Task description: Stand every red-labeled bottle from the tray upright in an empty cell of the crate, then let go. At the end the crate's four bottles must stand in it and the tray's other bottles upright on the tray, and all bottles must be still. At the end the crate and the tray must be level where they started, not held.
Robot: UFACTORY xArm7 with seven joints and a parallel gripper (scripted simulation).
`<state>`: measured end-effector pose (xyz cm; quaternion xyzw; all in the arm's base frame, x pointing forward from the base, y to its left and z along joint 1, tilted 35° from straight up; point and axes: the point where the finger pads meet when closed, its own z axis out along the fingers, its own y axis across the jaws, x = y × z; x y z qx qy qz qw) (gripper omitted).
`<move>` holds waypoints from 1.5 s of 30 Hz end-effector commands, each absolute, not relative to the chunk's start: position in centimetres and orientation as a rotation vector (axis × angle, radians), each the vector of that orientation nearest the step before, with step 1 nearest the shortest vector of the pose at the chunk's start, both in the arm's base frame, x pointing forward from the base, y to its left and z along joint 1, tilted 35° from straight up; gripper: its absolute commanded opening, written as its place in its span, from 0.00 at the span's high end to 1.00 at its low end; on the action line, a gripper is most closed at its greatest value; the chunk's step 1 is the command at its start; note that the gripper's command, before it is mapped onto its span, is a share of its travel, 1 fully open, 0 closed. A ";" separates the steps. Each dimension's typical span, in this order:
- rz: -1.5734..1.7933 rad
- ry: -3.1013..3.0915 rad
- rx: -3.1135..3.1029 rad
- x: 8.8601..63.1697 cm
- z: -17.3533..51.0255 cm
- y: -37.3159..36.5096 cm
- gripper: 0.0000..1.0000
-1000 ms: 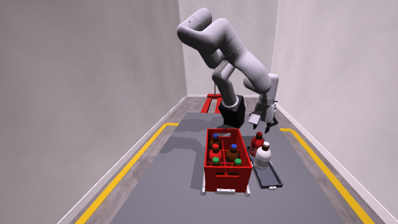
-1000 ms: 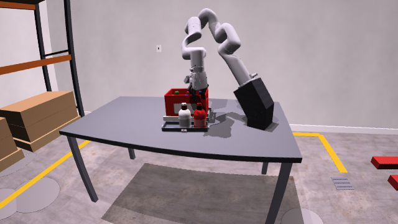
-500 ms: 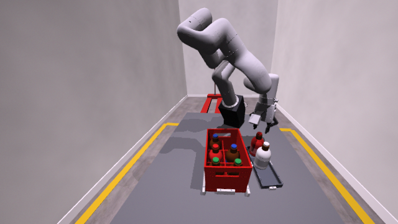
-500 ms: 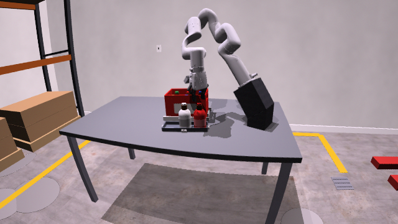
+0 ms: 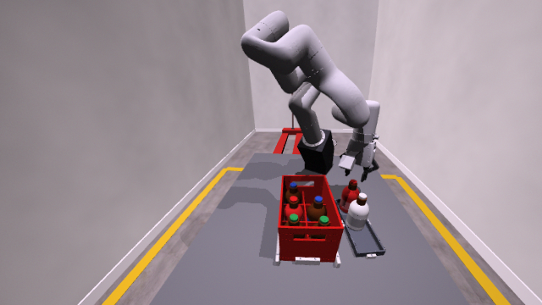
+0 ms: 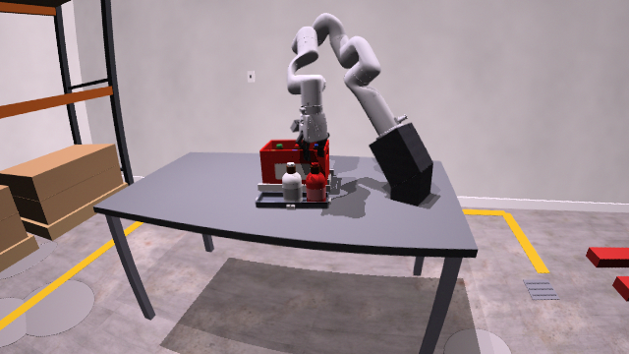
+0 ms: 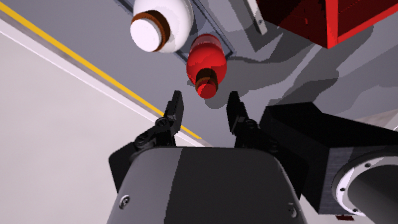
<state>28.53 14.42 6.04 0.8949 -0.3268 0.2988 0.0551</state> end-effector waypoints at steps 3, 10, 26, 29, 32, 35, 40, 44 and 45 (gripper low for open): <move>0.909 -0.991 2.719 28.6 6.0 14.5 0.35; 0.909 -0.991 2.719 28.7 5.9 14.5 0.35; 0.909 -0.991 2.719 29.4 4.7 14.1 0.35; 0.909 -0.991 2.719 29.6 4.4 13.9 0.35; 0.909 -0.991 2.719 29.8 4.1 13.8 0.35; 0.909 -0.991 2.719 30.0 3.8 13.7 0.35; 0.909 -0.991 2.719 30.1 3.5 13.6 0.35; 0.909 -0.991 2.719 30.3 3.2 13.5 0.35; 0.909 -0.991 2.719 30.4 3.2 13.5 0.35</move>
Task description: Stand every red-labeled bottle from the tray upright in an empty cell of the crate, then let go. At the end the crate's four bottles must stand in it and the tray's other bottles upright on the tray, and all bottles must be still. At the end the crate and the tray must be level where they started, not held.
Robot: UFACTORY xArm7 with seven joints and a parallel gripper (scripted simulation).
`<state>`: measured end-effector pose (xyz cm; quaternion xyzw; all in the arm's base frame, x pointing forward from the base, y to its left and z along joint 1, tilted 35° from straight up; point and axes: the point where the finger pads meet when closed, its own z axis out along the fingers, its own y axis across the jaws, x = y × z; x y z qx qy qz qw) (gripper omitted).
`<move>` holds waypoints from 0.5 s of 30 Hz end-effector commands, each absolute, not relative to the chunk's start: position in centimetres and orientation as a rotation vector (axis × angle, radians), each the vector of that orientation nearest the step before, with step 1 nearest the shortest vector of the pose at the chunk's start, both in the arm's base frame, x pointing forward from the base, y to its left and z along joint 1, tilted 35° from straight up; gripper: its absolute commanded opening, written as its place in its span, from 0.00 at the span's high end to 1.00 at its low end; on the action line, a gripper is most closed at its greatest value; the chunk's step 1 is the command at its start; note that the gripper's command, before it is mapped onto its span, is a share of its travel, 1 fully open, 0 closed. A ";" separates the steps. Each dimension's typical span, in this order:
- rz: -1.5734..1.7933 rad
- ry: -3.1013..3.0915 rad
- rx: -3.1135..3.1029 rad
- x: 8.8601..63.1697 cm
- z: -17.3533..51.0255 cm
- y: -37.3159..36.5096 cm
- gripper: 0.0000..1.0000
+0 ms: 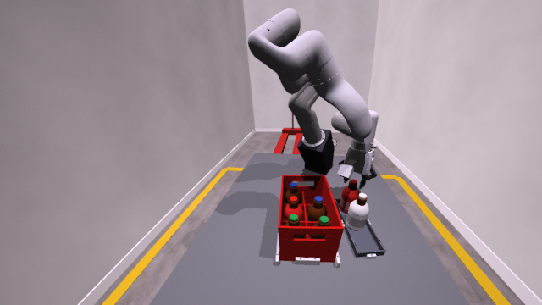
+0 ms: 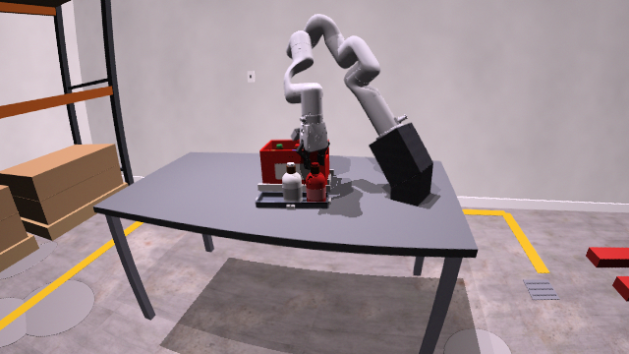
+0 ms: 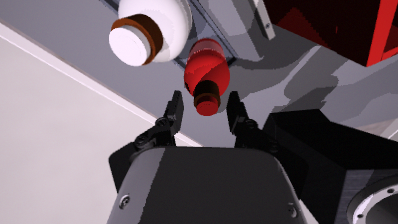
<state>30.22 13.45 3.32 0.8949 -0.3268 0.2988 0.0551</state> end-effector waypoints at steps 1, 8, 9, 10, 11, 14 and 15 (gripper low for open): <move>0.909 -0.991 2.719 30.4 3.1 13.5 0.35; 0.909 -0.991 2.719 30.6 2.8 13.4 0.35; 0.909 -0.991 2.719 30.6 2.8 13.3 0.35; 0.909 -0.991 2.719 30.6 2.8 13.3 0.35; 0.909 -0.991 2.719 30.6 2.8 13.3 0.35; 0.909 -0.991 2.719 30.6 2.7 13.3 0.35; 0.909 -0.991 2.719 30.6 2.7 13.3 0.35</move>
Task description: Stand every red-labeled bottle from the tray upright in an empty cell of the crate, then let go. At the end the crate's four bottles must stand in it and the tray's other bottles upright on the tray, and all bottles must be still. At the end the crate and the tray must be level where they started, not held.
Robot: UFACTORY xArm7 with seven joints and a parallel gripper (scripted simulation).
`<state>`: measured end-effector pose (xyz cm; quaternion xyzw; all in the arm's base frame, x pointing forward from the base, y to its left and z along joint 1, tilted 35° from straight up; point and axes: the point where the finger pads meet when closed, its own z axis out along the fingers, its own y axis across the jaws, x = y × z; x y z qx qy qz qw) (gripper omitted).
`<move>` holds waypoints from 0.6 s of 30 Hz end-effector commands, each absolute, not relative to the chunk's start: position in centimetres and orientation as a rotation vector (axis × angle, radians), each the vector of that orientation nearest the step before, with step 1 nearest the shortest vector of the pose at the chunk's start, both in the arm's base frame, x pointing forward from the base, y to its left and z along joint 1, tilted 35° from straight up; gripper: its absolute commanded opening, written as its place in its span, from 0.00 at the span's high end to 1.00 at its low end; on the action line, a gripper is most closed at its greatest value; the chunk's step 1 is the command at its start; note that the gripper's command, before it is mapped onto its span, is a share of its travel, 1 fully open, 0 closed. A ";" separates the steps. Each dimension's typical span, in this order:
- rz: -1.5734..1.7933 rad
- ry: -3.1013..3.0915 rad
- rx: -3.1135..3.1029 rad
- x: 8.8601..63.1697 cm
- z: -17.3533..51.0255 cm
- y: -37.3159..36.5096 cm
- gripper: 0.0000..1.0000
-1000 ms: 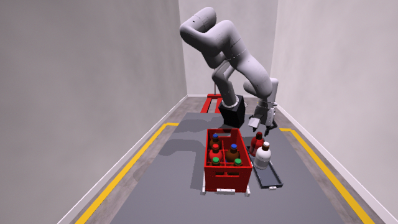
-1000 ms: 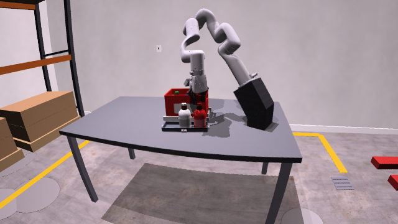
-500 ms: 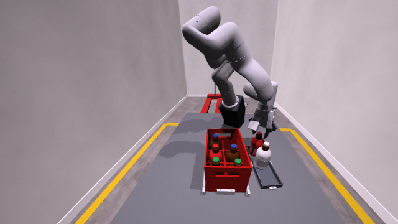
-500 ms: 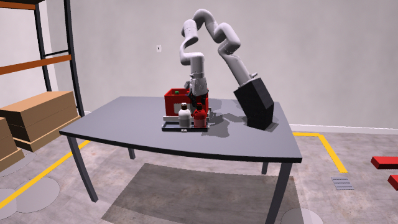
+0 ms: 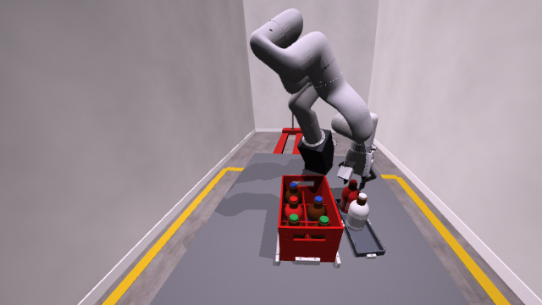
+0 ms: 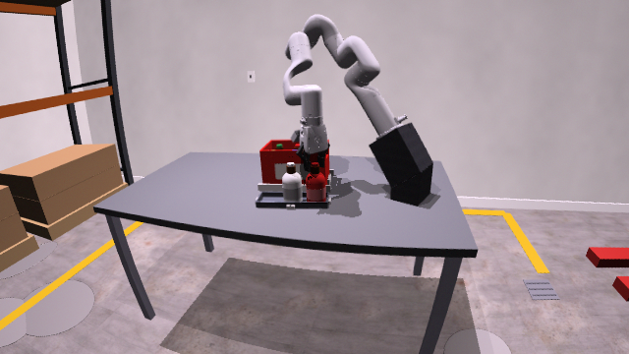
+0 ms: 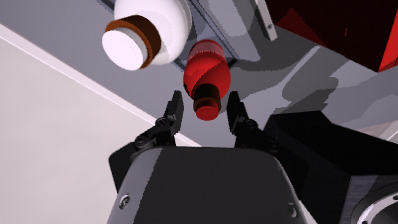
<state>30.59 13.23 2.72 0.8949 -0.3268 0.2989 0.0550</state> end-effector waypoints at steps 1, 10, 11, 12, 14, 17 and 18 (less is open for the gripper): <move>0.909 -0.991 2.719 30.6 2.7 13.3 0.35; 0.909 -0.991 2.719 30.6 2.7 13.3 0.35; 0.909 -0.991 2.719 30.6 2.7 13.3 0.35; 0.909 -0.991 2.719 30.6 2.7 13.3 0.35; 0.909 -0.991 2.719 30.6 2.7 13.3 0.35; 0.909 -0.991 2.719 30.6 2.7 13.3 1.00; 0.909 -0.991 2.719 30.6 2.7 13.3 1.00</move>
